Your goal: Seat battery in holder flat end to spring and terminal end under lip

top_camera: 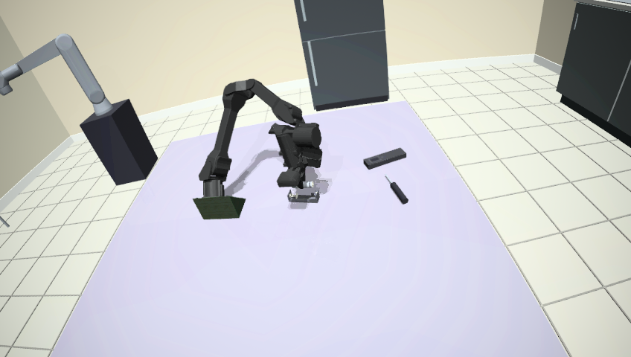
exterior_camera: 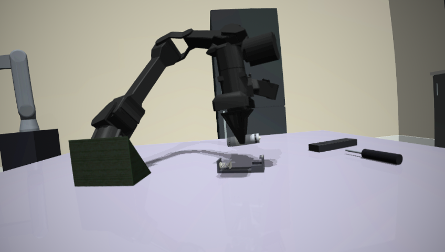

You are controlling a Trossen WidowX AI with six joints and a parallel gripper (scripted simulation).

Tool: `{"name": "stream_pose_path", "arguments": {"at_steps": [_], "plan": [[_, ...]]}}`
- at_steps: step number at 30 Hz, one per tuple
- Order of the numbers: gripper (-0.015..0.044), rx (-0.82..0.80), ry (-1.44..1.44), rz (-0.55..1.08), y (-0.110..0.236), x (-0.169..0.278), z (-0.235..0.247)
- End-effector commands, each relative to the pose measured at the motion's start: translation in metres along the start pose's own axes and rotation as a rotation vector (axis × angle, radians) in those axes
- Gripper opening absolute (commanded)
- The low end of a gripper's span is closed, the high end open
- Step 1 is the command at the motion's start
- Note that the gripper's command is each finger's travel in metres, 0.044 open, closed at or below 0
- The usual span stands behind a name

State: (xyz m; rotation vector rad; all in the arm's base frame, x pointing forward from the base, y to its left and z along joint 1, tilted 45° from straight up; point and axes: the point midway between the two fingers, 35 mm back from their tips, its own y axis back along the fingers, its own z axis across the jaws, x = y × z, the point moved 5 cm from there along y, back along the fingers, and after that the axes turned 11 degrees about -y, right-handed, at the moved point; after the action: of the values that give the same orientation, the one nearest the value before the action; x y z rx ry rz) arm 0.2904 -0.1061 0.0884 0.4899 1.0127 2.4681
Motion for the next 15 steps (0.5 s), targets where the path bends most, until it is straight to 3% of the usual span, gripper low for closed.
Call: {"name": "stream_pose_path", "arguments": {"at_steps": [1,15], "plan": [[0.0065,-0.006,0.003,-0.038,-0.004,0.003,0.002],[0.0065,-0.025,-0.007,-0.174,-0.023,0.011,0.005]]}}
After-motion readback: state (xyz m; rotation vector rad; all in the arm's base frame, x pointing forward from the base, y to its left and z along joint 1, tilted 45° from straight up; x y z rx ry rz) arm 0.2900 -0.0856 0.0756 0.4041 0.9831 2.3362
